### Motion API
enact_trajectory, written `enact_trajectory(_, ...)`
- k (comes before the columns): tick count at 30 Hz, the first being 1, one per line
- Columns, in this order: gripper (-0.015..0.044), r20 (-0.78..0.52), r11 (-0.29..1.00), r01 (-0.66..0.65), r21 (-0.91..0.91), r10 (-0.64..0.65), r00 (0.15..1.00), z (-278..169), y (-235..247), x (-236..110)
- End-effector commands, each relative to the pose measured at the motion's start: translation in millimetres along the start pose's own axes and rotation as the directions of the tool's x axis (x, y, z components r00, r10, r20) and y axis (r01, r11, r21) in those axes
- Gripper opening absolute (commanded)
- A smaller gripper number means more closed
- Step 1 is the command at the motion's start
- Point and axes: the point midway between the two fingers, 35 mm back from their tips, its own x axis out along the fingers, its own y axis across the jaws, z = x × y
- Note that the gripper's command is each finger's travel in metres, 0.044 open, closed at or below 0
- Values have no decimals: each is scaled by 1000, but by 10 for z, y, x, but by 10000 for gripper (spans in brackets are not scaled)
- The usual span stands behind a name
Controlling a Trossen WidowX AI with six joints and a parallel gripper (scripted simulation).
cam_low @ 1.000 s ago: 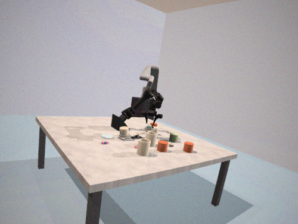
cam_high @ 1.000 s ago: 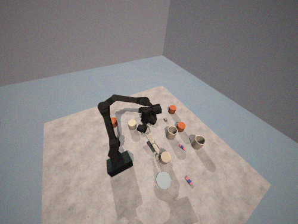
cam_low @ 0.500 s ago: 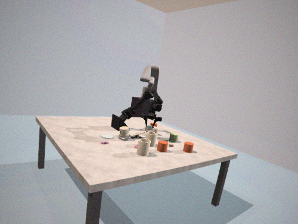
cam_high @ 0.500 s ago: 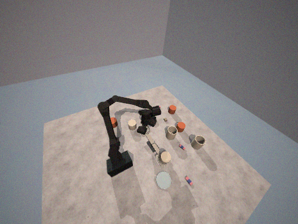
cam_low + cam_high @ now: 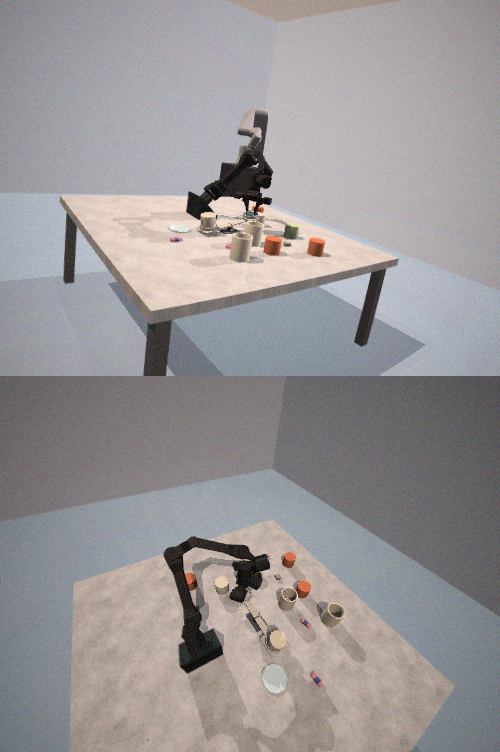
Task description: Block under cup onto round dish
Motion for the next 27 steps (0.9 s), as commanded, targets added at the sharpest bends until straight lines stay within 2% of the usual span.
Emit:
enact_trajectory(1,30,-2,1000,-3,5,3,1000,0,1,-25)
enact_trajectory(3,0,4,1000,-6,6,6,1000,12,8,-120)
enact_trajectory(18,0,38,1000,-27,12,26,999,-4,-13,-902)
enact_trajectory(23,0,40,1000,-27,12,27,999,6,-22,-934)
enact_trajectory(27,0,49,1000,-19,15,18,999,311,-135,-911)
